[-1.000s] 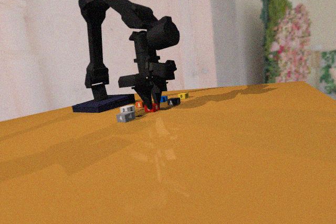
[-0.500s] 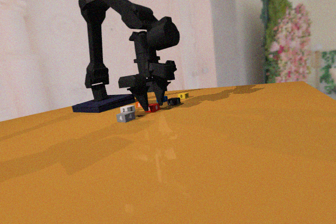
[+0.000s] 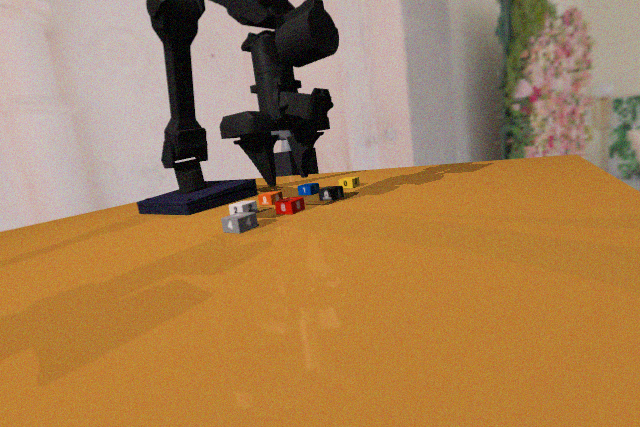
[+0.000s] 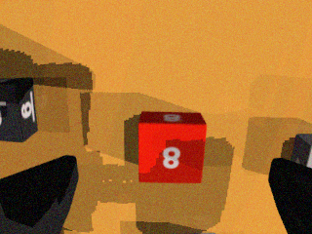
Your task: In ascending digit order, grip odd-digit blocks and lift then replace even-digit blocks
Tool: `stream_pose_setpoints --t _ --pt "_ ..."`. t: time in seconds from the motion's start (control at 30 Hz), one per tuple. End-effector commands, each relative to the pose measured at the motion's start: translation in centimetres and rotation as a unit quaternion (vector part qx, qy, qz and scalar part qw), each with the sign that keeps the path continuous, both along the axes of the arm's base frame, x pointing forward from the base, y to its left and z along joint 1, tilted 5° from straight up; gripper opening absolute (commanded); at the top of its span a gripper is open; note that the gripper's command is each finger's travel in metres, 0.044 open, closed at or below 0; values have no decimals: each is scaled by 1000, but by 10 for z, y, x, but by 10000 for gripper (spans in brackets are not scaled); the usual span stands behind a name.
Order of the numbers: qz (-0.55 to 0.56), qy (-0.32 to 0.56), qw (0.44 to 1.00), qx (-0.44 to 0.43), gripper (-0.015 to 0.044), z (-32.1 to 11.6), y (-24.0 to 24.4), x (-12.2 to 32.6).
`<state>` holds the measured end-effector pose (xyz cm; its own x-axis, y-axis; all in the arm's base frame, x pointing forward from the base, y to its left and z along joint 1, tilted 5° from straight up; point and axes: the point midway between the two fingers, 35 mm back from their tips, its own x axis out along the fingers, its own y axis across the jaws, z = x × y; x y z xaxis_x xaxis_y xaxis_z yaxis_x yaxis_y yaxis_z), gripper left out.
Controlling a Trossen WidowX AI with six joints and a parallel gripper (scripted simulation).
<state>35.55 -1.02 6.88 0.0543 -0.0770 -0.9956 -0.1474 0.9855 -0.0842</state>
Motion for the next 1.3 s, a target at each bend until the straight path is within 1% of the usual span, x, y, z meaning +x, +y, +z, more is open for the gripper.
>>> stream_pose_setpoints --t 0.0,0.07,0.1,0.2,0.23,0.63,0.7,0.97,1.03,1.2,1.27 --pt "-1 -2 1000 1 295 37 3 1" --pt "-1 -2 1000 1 243 67 6 -2" --pt "-1 -2 1000 1 216 75 6 -4" --pt "-1 -2 1000 1 138 77 6 -4" --pt "-1 -2 1000 1 120 77 6 -4" --pt "-1 -2 1000 1 120 78 8 -6" --pt "-1 -2 1000 1 120 79 15 -21" --pt "-1 2 1000 3 120 69 47 -116" --pt "-1 2 1000 3 120 67 48 -124" --pt "-1 2 1000 3 120 67 48 -124" --pt "-1 2 1000 3 173 58 48 -122"
